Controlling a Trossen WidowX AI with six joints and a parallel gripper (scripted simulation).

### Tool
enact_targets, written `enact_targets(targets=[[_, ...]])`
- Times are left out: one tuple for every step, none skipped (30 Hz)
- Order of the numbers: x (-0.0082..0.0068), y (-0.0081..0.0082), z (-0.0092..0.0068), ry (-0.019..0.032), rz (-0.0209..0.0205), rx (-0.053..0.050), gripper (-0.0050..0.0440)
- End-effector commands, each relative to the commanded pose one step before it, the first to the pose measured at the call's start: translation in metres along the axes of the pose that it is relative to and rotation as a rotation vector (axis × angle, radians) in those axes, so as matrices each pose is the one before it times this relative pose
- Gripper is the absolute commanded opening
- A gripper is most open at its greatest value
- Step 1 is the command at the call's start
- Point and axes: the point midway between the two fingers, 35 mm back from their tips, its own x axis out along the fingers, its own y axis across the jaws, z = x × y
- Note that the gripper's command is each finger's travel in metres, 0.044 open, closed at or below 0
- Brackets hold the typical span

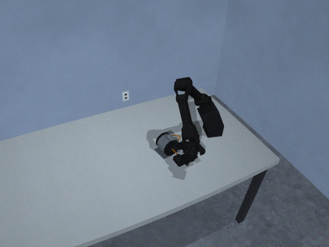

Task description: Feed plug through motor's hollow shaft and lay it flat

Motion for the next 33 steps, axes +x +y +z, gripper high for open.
enact_targets(targets=[[-0.00029, 0.00008, -0.00013, 0.00026, 0.00054, 0.0007, 0.0043], [-0.00006, -0.00040, -0.00038, 0.00009, -0.00011, 0.0000, 0.0019], [-0.00018, -0.00121, -0.00115, 0.00025, -0.00033, -0.0001, 0.0000], [-0.00030, -0.00202, -0.00189, 0.00039, -0.00053, -0.0001, 0.0000], [-0.00036, -0.00243, -0.00224, 0.00043, -0.00061, -0.0002, 0.0000], [-0.00036, -0.00245, -0.00221, 0.00039, -0.00058, -0.0002, 0.0000], [-0.00037, -0.00247, -0.00219, 0.00035, -0.00054, -0.0002, 0.0000], [-0.00037, -0.00250, -0.00216, 0.00031, -0.00051, -0.0002, 0.0000], [-0.00037, -0.00252, -0.00213, 0.00027, -0.00048, -0.0002, 0.0000], [-0.00037, -0.00254, -0.00211, 0.00023, -0.00045, -0.0002, 0.0000], [-0.00037, -0.00256, -0.00208, 0.00019, -0.00041, -0.0002, 0.0000], [-0.00037, -0.00257, -0.00204, 0.00015, -0.00037, -0.0002, 0.0000], [-0.00037, -0.00259, -0.00201, 0.00011, -0.00033, -0.0002, 0.0000], [-0.00030, -0.00215, -0.00164, 0.00006, -0.00025, -0.0002, 0.0000], [-0.00018, -0.00129, -0.00097, 0.00002, -0.00014, -0.0001, 0.0000], [-0.00006, -0.00043, -0.00032, 0.00001, -0.00004, 0.0000, 0.0000], [0.00000, 0.00000, 0.00000, 0.00000, 0.00000, 0.0000, 0.0000], [0.00000, 0.00000, 0.00000, 0.00000, 0.00000, 0.0000, 0.0000], [-0.00053, 0.00329, 0.00119, 0.00471, 0.00147, 0.0014, 0.0000], [-0.00016, -0.00024, -0.00023, -0.00235, -0.00073, -0.0007, 0.0000], [-0.00016, -0.00024, -0.00023, -0.00235, -0.00071, -0.0007, 0.0000], [0.00000, 0.00000, 0.00000, 0.00000, 0.00000, 0.0000, 0.0000], [0.00000, 0.00000, 0.00000, 0.00000, 0.00000, 0.0000, 0.0000], [0.00005, -0.00023, 0.00024, 0.00000, -0.00001, 0.0000, 0.0000], [0.00005, -0.00023, 0.00024, 0.00000, -0.00001, 0.0000, 0.0000], [0.00000, 0.00000, 0.00000, 0.00000, 0.00000, 0.0000, 0.0000], [0.00000, 0.00000, 0.00000, 0.00000, 0.00000, 0.0000, 0.0000], [0.00001, 0.00004, 0.00003, 0.00000, 0.00000, 0.0000, 0.0000], [0.00004, 0.00012, 0.00010, 0.00001, -0.00001, 0.0000, 0.0000], [0.00007, 0.00020, 0.00016, 0.00001, -0.00002, 0.0000, 0.0000], [0.00008, 0.00024, 0.00019, 0.00002, -0.00002, 0.0000, 0.0000], [0.00008, 0.00025, 0.00020, 0.00002, -0.00002, 0.0000, 0.0000], [0.00008, 0.00025, 0.00020, 0.00002, -0.00002, 0.0000, 0.0000]])
